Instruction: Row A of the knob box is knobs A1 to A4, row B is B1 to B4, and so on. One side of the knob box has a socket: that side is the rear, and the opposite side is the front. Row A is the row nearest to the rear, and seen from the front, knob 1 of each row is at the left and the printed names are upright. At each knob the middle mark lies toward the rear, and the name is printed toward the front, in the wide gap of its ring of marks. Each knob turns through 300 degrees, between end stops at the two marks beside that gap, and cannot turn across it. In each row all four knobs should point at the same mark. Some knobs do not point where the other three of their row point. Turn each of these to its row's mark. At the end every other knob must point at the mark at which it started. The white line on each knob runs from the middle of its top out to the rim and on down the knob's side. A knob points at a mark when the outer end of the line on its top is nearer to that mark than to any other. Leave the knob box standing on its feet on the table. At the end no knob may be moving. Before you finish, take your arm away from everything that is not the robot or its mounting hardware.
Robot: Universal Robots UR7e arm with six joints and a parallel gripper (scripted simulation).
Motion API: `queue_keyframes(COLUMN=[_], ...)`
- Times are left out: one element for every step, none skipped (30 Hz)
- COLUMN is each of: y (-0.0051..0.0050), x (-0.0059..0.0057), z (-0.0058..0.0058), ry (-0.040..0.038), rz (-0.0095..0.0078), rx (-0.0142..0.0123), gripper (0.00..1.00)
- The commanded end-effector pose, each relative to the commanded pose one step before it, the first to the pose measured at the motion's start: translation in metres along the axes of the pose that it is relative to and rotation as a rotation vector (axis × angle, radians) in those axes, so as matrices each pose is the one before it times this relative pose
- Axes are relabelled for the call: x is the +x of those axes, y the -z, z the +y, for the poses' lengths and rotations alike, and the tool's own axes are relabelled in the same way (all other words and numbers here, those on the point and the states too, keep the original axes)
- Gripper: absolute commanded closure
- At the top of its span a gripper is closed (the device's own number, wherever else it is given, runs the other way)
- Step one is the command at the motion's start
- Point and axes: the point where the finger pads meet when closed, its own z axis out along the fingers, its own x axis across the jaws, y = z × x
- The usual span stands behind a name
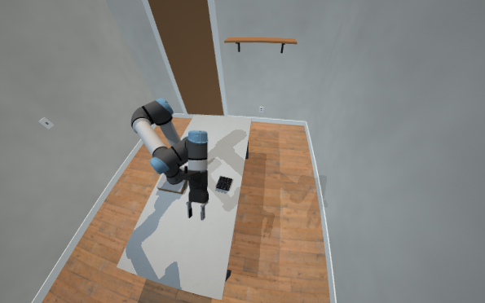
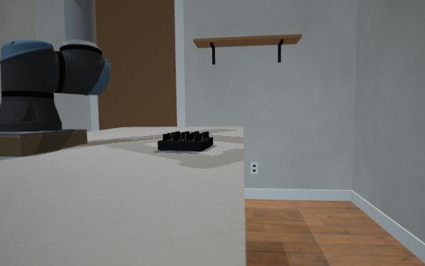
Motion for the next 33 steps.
queue_keyframes(y=[-0.01342, -0.00332, -0.00338, -0.00344, -0.0035, -0.00356, -0.00362, 0.0, 0.0, -0.00716, -0.00565, -0.00286, -0.00373, -0.0041, -0.00413, -0.00414, -0.00419, -0.00426, -0.00432, -0.00438, -0.00444, -0.00451, -0.00457, -0.00463, 0.0, 0.0, -0.00878, -0.00748, -0.00355, -0.00467, -0.00512, -0.00514, -0.00513], x=[-0.01116, -0.00303, -0.00317, -0.00329, -0.00342, -0.00355, -0.00367, 0.0, 0.0, -0.00735, -0.00599, -0.00309, -0.00406, -0.00452, -0.0046, -0.00466, -0.00476, -0.00487, -0.00498, -0.00509, -0.0052, -0.0053, -0.00541, -0.00551, 0.0, 0.0, -0.01052, -0.00904, -0.00431, -0.00568, -0.00625, -0.00629, -0.00629], z=[0.05041, 0.01047, 0.01045, 0.01041, 0.01038, 0.01034, 0.01031, 0.0, 0.0, 0.02038, 0.01529, 0.00737, 0.00952, 0.0103, 0.01014, 0.00997, 0.0099, 0.00985, 0.0098, 0.00975, 0.00969, 0.00964, 0.00958, 0.00953, 0.0, 0.0, 0.01807, 0.01475, 0.00667, 0.00869, 0.00939, 0.00924, 0.00905], ry=[0.13523, 0.0285, 0.02853, 0.02847, 0.02849, 0.02844, 0.02845, 0.0, 0.0, 0.05608, 0.04247, 0.02068, 0.02674, 0.02902, 0.02871, 0.02834, 0.02824, 0.02824, 0.0282, 0.02819, 0.02814, 0.02813, 0.02809, 0.02806, 0.0, 0.0, 0.05305, 0.04384, 0.02016, 0.0263, 0.02853, 0.02822, 0.0278], rz=[-0.02938, -0.00603, -0.00622, -0.00639, -0.00658, -0.00676, -0.00694, 0.0, 0.0, -0.01423, -0.01126, -0.00564, -0.00744, -0.00826, -0.00837, -0.00845, -0.00862, -0.00881, -0.00899, -0.00918, -0.00936, -0.00956, -0.00974, -0.00993, 0.0, 0.0, -0.01934, -0.01654, -0.00778, -0.01031, -0.01139, -0.01149, -0.01154], rx=[-0.07021, -0.0152, -0.01516, -0.01509, -0.01505, -0.01498, -0.01493, 0.0, 0.0, -0.02928, -0.02204, -0.01069, -0.01377, -0.01489, -0.01467, -0.01443, -0.01432, -0.01426, -0.01418, -0.01411, -0.01402, -0.01395, -0.01386, -0.01378, 0.0, 0.0, -0.02586, -0.02117, -0.00967, -0.01256, -0.01354, -0.0133, -0.01302], gripper=[0.0, 0.0, 0.0, 0.0, 0.0, 0.0, 0.0, 0.0, 0.0, 0.0, 0.0, 0.0, 0.0, 0.0, 0.0, 0.0, 0.0, 0.0, 0.0, 0.0, 0.0, 0.0, 0.0, 0.0, 0.0, 0.0, 0.0, 0.0, 0.0, 0.0, 0.0, 0.0, 0.0])
